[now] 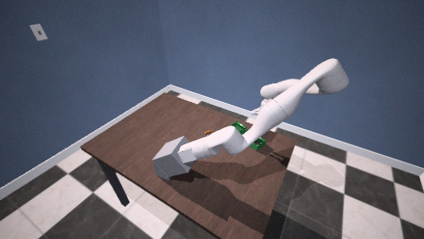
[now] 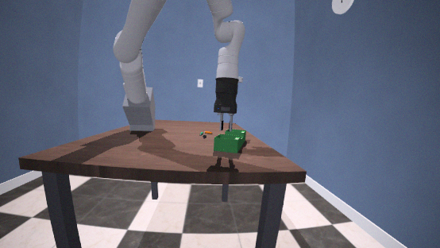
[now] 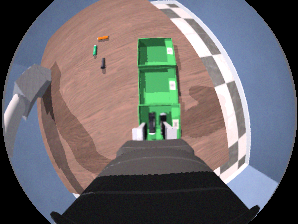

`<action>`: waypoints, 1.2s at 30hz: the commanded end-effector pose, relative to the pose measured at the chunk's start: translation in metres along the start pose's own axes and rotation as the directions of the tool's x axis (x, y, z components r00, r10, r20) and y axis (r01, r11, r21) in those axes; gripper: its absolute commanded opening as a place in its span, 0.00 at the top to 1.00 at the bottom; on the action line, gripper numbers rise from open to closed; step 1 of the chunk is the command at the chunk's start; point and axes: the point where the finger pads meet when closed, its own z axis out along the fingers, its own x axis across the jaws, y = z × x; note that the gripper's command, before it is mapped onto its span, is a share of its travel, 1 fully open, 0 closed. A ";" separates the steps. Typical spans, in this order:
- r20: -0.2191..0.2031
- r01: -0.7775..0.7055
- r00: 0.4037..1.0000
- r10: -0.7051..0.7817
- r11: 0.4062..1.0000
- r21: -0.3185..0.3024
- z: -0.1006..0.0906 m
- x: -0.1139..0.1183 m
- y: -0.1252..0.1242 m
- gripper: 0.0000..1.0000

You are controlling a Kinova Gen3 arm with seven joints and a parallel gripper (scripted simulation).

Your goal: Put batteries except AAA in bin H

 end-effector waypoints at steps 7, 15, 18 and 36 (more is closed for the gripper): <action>-0.004 0.002 1.000 -0.002 1.000 0.004 -0.002 0.002 -0.001 0.40; -0.004 0.002 1.000 -0.002 1.000 0.004 -0.002 0.002 -0.001 0.40; -0.004 0.007 1.000 -0.007 1.000 0.005 -0.003 0.003 -0.003 0.40; -0.003 0.006 1.000 -0.006 1.000 0.005 -0.061 0.002 -0.003 0.00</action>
